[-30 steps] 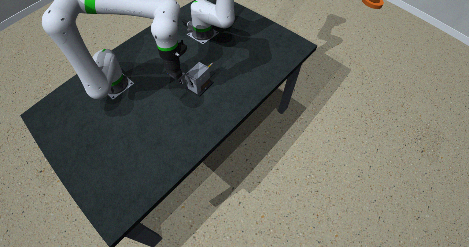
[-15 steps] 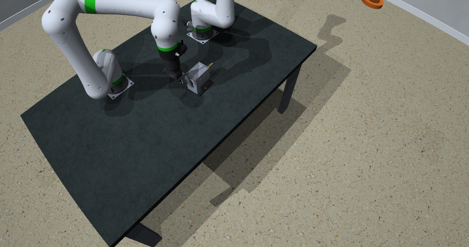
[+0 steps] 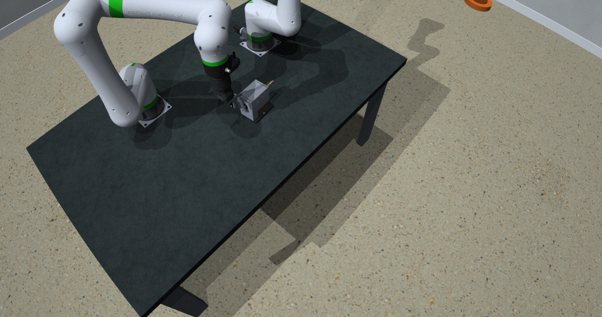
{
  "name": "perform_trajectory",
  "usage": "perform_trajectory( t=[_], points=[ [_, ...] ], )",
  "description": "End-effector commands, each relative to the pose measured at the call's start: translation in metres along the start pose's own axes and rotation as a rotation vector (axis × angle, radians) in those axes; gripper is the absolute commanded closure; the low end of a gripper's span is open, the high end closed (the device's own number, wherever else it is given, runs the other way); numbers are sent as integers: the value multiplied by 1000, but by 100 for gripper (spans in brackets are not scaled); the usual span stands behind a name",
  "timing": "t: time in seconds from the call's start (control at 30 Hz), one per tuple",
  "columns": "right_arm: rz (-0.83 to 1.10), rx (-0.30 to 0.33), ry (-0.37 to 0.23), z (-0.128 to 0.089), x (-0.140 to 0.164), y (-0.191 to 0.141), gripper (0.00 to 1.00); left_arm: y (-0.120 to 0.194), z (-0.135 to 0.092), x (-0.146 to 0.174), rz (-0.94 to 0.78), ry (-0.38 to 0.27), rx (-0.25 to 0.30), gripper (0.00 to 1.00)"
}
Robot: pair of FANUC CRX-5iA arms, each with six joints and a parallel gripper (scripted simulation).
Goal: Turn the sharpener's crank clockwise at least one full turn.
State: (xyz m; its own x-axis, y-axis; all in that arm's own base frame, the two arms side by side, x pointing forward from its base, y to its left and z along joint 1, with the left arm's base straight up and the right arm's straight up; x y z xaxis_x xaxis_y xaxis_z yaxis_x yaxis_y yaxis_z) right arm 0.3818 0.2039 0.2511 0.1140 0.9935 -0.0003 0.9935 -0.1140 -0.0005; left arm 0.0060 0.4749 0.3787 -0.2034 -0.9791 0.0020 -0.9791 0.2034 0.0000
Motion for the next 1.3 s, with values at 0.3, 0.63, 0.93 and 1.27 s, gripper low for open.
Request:
perform_trajectory(
  t=[0.3, 0.63, 0.93, 1.27],
  points=[
    [0, -3, 1, 8, 0, 1, 3, 0, -1, 0, 0, -2, 0, 0],
    [0, -3, 1, 17, 0, 1, 3, 0, -1, 0, 0, -2, 0, 0],
    [0, -3, 1, 27, 0, 1, 3, 0, -1, 0, 0, -2, 0, 0],
    [0, -2, 1, 33, 0, 1, 3, 0, -1, 0, 0, -2, 0, 0]
  ],
)
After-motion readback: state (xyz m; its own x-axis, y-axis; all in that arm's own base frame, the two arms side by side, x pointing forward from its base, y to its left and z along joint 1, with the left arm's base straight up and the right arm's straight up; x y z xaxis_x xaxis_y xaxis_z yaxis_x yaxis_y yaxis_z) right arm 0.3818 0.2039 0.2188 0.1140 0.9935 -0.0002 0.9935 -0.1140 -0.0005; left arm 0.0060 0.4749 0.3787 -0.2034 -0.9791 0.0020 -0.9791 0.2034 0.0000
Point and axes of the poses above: on each arm, the point where the finger pads meet when closed, its own z axis out along the fingers, its own y axis across the jaws, x = y × z, the point moved 9 cm from there along -z, back along the fingers, and after that the axes turned 11 degrees about z, right-handed, at the moved point
